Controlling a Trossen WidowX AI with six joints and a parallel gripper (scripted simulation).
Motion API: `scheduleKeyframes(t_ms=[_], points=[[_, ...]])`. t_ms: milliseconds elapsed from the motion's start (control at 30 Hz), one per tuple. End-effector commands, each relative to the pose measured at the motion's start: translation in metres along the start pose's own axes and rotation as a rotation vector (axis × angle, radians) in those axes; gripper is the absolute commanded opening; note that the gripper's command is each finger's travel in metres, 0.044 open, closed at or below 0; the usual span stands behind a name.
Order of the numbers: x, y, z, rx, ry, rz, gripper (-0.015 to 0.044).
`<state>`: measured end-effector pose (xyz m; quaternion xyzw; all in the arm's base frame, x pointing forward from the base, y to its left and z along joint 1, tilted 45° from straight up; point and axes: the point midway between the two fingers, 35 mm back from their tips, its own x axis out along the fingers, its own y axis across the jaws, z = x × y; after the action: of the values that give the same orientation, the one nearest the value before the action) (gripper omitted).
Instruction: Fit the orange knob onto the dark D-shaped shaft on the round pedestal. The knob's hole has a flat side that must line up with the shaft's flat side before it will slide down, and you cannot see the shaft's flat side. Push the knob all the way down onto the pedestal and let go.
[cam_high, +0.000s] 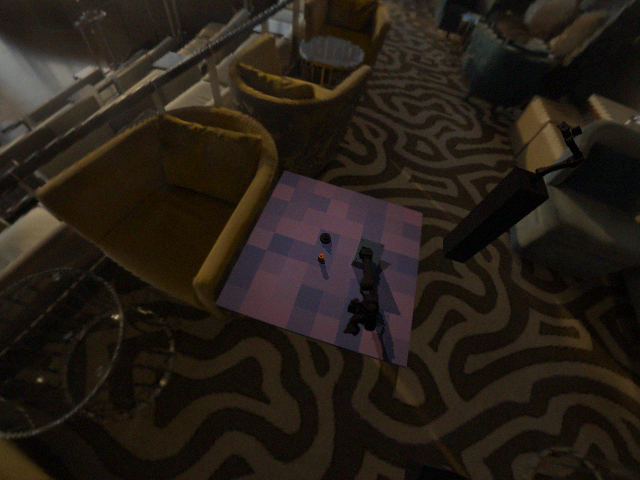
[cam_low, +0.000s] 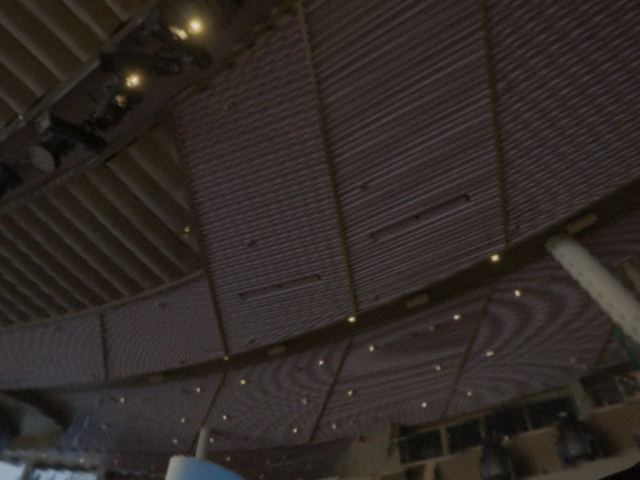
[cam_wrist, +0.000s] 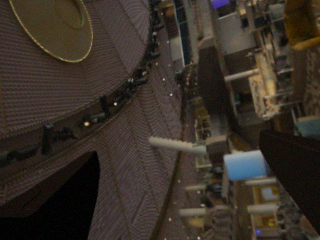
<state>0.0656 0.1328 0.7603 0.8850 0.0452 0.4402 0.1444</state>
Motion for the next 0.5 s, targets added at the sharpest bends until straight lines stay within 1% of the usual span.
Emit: scheduleKeyframes(t_ms=[0,33,100,200,333,467], points=[[0.0,0.0,0.0,0.0,0.0,0.0,0.0426],[0.0,0.001,0.0,0.006,-0.001,0.002,0.044],[-0.001,0.012,0.004,0.051,-0.008,0.018,0.044],[-0.004,0.045,0.017,0.205,-0.031,0.071,0.044],[-0.01,0.1,0.051,0.48,-0.077,0.166,0.044],[-0.017,0.131,0.085,0.683,-0.119,0.23,0.044]])
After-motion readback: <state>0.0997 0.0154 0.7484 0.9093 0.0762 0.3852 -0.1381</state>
